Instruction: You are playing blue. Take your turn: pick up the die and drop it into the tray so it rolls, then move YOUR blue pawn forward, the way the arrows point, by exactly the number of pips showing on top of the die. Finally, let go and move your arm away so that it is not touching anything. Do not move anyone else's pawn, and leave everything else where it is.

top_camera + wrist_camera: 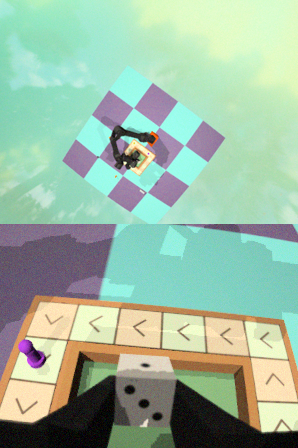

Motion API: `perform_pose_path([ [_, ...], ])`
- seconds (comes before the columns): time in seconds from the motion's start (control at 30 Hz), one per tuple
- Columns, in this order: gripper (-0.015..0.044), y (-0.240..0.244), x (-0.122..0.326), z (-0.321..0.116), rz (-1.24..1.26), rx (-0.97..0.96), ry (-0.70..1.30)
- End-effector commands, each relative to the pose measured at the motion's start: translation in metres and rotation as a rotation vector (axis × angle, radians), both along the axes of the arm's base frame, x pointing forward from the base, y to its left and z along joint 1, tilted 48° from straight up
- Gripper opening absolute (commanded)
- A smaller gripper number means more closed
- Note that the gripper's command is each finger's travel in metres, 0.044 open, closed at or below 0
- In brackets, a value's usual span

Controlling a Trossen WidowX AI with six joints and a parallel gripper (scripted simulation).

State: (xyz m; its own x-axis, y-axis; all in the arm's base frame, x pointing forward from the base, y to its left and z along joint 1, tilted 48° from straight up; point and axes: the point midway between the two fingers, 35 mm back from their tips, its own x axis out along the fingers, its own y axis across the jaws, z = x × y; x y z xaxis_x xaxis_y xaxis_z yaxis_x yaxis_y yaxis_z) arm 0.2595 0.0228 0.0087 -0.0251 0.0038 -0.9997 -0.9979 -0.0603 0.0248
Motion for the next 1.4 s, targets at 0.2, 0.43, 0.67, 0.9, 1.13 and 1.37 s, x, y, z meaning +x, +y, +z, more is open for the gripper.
perform_pose_path([
  [0.2,0.0,0.01,0.01,0.036,0.008,0.015,-0.033],
  [0.43,0.0,0.01,0.012,0.038,0.008,0.015,-0.033],
  [0.67,0.0,0.009,0.011,0.037,0.011,0.011,-0.032],
  [0.9,0.0105,0.009,0.011,0.037,0.011,0.011,-0.032],
  [1.13,0.0289,0.024,0.011,0.05,0.01,0.014,-0.033],
  [1.37,0.044,0.037,0.008,0.057,-0.004,-0.041,-0.013],
])
